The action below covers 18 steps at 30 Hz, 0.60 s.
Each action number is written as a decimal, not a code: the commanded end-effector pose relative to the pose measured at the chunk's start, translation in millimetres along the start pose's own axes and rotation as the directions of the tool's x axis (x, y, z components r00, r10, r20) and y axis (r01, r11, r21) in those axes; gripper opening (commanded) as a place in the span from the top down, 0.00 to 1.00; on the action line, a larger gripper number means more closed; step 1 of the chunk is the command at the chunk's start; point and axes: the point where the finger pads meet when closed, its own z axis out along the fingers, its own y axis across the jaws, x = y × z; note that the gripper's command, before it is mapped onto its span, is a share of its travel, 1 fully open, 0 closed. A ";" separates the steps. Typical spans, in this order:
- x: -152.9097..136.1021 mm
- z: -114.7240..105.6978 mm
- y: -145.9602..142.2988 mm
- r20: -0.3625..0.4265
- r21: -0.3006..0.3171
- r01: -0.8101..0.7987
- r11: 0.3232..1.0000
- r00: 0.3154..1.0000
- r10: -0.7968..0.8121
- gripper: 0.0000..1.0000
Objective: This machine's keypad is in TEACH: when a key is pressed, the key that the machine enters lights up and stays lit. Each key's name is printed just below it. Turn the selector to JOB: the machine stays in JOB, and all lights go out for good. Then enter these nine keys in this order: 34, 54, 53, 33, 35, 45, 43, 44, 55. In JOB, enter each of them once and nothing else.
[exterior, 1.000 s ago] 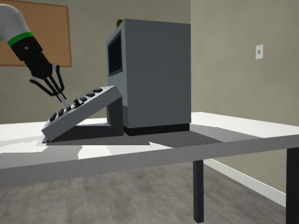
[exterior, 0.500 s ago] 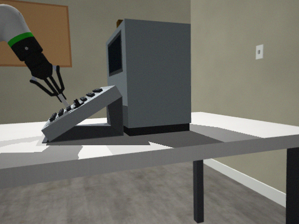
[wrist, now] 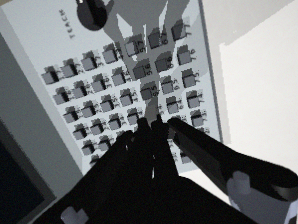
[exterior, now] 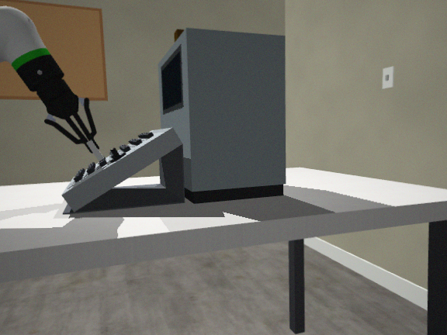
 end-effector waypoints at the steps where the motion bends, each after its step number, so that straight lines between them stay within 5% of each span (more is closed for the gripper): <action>1: -0.2 0.0 -0.2 0.000 0.000 0.000 1.000 1.000 0.000 1.00; 18: -0.2 -14.5 -0.2 0.000 0.000 0.000 1.000 1.000 0.000 1.00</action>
